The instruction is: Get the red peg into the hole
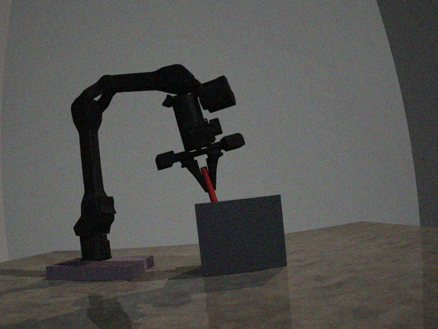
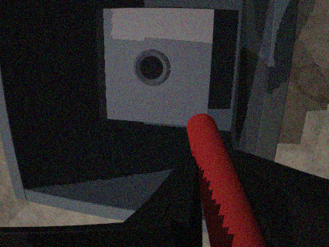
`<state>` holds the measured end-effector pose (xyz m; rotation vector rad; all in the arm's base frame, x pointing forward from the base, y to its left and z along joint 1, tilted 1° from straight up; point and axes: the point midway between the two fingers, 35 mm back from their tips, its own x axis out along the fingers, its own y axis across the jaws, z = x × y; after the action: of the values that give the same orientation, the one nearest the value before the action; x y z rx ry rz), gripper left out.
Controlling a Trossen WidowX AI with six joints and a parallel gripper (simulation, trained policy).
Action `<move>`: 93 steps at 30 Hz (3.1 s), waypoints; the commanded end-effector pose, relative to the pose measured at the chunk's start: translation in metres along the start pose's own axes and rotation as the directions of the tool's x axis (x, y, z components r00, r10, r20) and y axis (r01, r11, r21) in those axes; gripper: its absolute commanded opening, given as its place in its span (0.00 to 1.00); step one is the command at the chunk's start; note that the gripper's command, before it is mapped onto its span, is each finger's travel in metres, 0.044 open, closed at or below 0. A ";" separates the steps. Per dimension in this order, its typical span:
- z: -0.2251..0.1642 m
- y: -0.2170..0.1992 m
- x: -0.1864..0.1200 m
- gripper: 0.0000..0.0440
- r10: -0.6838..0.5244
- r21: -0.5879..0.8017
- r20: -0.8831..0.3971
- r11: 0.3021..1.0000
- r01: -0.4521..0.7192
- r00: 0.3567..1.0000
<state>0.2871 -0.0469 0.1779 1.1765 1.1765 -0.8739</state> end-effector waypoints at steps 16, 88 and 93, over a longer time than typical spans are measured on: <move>0.024 0.012 0.048 0.00 -0.030 -0.042 -0.047 0.999 0.028 0.998; 0.063 0.080 0.047 0.37 0.186 -0.194 -0.254 0.952 -0.238 0.949; 0.068 0.086 0.048 0.37 0.212 -0.206 -0.271 0.940 -0.272 0.939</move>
<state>0.3861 -0.0887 0.1465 1.2233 1.2814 -0.4311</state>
